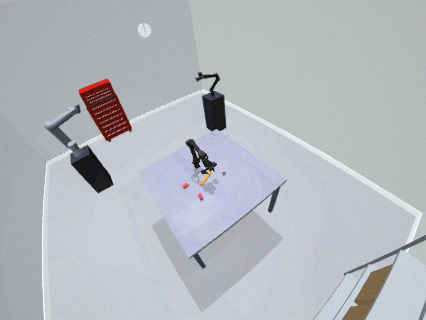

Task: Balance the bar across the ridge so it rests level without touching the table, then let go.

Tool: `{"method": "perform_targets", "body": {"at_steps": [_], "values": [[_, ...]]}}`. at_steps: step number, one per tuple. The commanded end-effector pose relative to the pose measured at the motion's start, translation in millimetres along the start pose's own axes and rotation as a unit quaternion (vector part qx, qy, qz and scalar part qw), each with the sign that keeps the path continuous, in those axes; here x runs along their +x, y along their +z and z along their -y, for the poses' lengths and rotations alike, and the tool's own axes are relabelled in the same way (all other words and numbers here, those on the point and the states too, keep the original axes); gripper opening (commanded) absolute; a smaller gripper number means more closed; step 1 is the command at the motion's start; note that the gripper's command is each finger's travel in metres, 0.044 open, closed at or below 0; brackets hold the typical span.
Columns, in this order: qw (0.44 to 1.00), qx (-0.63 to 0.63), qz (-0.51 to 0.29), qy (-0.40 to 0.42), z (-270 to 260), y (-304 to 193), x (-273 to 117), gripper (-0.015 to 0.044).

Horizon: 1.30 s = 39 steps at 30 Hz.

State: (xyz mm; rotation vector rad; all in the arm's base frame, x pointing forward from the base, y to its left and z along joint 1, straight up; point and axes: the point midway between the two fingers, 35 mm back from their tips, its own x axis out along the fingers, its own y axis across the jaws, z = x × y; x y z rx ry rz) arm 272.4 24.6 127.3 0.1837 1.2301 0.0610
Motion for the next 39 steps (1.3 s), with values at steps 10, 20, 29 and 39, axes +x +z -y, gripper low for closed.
{"method": "perform_targets", "body": {"at_steps": [10, 20, 29, 39], "values": [[0.979, 0.194, -0.045, -0.043, 12, -16, -1, 0.0315], [0.933, 0.343, -0.071, -0.088, 22, -30, -4, 0.0315], [0.871, 0.466, -0.084, -0.135, 29, -43, -8, 0.0315], [0.842, 0.51, -0.085, -0.154, 34, -49, -4, 0.0315]]}}
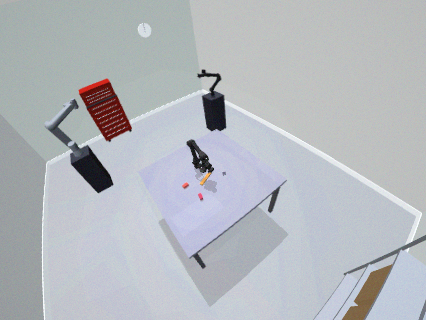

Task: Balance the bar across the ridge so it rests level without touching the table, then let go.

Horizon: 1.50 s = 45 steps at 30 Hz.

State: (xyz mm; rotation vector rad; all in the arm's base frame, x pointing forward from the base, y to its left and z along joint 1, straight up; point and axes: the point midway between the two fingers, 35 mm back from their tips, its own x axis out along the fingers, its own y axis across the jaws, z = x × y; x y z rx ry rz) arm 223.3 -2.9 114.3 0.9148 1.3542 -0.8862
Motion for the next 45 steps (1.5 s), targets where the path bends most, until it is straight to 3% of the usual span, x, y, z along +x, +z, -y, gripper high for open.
{"method": "perform_targets", "body": {"at_steps": [1, 7, 43, 45], "values": [[1.0, 0.006, 0.001, -0.003, 0, 1, 9, 0.0315], [1.0, 0.006, 0.001, -0.003, 1, 0, 42, 0.0315], [1.0, 0.006, 0.001, -0.003, 2, 0, 69, 0.0315], [1.0, 0.003, 0.0, -0.001, 1, 0, 68, 0.0263]]}}
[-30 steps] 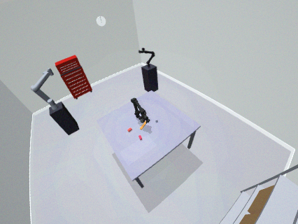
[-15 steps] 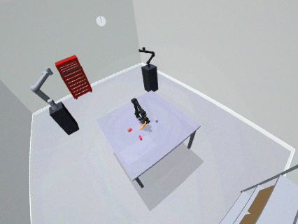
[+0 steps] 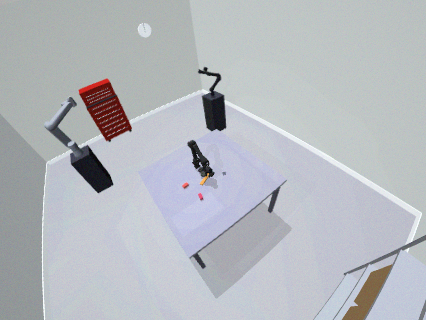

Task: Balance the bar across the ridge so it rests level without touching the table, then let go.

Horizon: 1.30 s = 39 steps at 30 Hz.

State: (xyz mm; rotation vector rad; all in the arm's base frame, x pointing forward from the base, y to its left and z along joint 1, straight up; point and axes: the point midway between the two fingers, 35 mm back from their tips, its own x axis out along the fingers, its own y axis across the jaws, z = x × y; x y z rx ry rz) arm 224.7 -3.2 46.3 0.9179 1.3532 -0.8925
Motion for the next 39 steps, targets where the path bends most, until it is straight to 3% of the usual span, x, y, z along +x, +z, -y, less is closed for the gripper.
{"method": "perform_targets", "body": {"at_steps": [1, 4, 10, 15, 39], "values": [[1.0, 0.0, 0.0, 0.0, 0, 0, 0, 0.0236], [1.0, 0.0, 0.0, 0.0, 0, 0, 0, 0.0157], [1.0, 0.0, 0.0, 0.0, 0, 0, 0, 0.0118], [1.0, 0.0, 0.0, 0.0, -1, 1, -8, 0.0], [1.0, 0.002, 0.001, -0.001, -3, 1, -69, 0.0]]}}
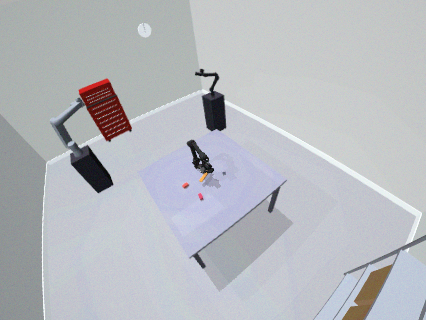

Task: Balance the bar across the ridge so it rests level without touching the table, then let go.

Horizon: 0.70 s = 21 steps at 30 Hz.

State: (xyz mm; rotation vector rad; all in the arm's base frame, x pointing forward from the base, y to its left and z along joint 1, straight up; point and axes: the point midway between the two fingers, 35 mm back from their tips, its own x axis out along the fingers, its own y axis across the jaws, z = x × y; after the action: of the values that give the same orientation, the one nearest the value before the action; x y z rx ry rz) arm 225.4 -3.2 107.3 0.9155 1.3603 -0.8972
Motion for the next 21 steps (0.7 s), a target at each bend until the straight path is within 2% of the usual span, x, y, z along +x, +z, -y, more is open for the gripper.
{"method": "perform_targets", "body": {"at_steps": [1, 10, 21], "values": [[1.0, 0.002, 0.002, 0.002, 0, 1, -10, 0.0], [1.0, 0.002, 0.002, 0.002, 2, -1, -30, 0.0], [0.999, -0.054, 0.002, 0.003, -27, -14, -36, 0.0]]}}
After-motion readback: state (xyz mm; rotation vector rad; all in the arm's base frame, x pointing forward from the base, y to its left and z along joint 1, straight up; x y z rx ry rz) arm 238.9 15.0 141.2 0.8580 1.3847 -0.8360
